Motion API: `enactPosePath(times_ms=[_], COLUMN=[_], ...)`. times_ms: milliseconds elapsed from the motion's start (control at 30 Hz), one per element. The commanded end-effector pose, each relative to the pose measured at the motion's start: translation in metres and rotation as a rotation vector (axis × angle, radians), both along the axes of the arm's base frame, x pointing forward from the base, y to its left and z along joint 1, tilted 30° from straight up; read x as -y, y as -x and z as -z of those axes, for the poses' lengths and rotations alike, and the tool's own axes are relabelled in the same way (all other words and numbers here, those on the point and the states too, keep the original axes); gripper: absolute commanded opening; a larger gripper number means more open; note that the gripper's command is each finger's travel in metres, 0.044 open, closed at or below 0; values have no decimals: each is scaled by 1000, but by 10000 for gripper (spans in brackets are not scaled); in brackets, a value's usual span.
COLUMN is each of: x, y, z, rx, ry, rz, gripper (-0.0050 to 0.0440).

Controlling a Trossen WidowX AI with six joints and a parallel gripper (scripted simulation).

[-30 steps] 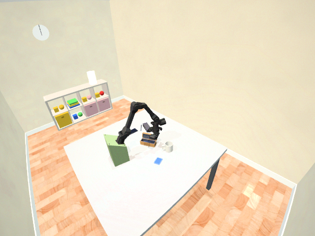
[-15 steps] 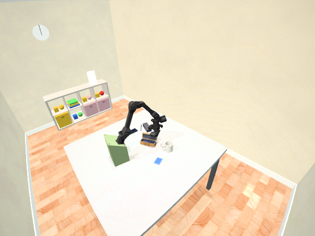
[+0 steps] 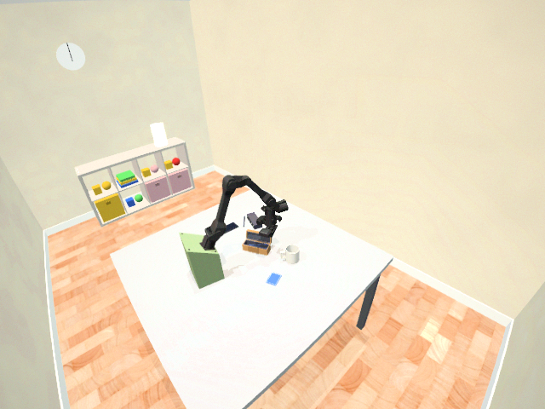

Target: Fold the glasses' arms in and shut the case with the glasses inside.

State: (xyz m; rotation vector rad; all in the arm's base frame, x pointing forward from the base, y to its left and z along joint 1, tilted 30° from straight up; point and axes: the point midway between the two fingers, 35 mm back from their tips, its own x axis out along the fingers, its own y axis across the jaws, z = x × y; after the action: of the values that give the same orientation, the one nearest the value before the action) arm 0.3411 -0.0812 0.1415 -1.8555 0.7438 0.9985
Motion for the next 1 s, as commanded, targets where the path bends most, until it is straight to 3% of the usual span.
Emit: enactPosePath(times_ms=[0, 967], x=[-1, -26], y=[1, 12], z=[1, 16], rx=[4, 88], ry=[-24, -473], rz=[42, 817], gripper=[0, 0])
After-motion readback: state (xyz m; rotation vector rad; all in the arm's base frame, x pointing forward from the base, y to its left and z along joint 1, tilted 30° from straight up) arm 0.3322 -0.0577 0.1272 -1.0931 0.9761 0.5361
